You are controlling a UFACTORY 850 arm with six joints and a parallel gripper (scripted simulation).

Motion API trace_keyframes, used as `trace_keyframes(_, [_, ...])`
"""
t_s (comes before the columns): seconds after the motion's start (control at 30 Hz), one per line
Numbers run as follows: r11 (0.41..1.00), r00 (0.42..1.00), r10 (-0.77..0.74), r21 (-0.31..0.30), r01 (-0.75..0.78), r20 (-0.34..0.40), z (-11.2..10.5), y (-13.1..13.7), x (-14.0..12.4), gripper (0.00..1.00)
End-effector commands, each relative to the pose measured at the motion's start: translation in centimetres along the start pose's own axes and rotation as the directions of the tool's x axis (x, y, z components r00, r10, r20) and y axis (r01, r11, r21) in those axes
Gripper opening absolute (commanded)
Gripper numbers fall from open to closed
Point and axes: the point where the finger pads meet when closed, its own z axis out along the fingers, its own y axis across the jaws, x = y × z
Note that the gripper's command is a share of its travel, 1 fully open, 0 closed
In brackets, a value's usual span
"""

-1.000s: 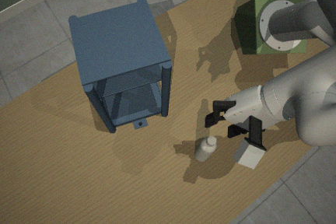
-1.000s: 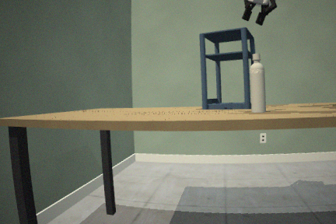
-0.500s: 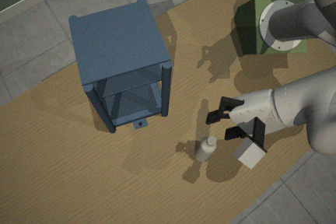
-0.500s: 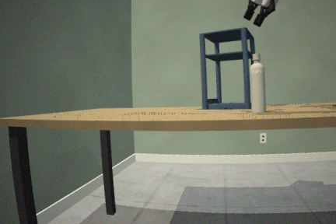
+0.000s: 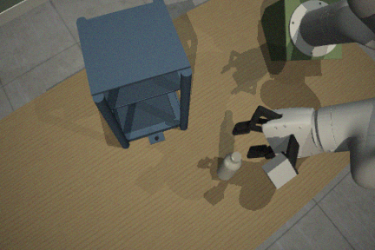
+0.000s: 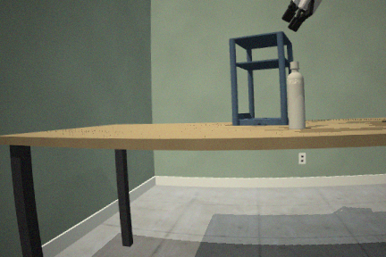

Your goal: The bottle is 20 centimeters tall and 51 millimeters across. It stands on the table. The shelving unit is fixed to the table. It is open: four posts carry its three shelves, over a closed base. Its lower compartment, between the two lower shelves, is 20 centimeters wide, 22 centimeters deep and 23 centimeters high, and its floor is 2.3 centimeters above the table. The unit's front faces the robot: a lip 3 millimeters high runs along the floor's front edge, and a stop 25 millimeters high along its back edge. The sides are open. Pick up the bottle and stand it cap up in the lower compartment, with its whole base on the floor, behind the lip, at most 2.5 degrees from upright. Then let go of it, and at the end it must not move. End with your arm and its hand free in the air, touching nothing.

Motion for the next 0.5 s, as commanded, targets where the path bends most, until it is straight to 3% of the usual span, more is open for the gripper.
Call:
trace_keyframes(0.0, [0.996, 0.998, 0.062, -0.065, -0.062, -0.005, 0.08, -0.03, 0.07, 0.72])
trace_keyframes(0.47, [0.933, 0.967, 0.251, -0.256, -0.252, -0.04, 0.1, -0.05, -0.04, 0.72])
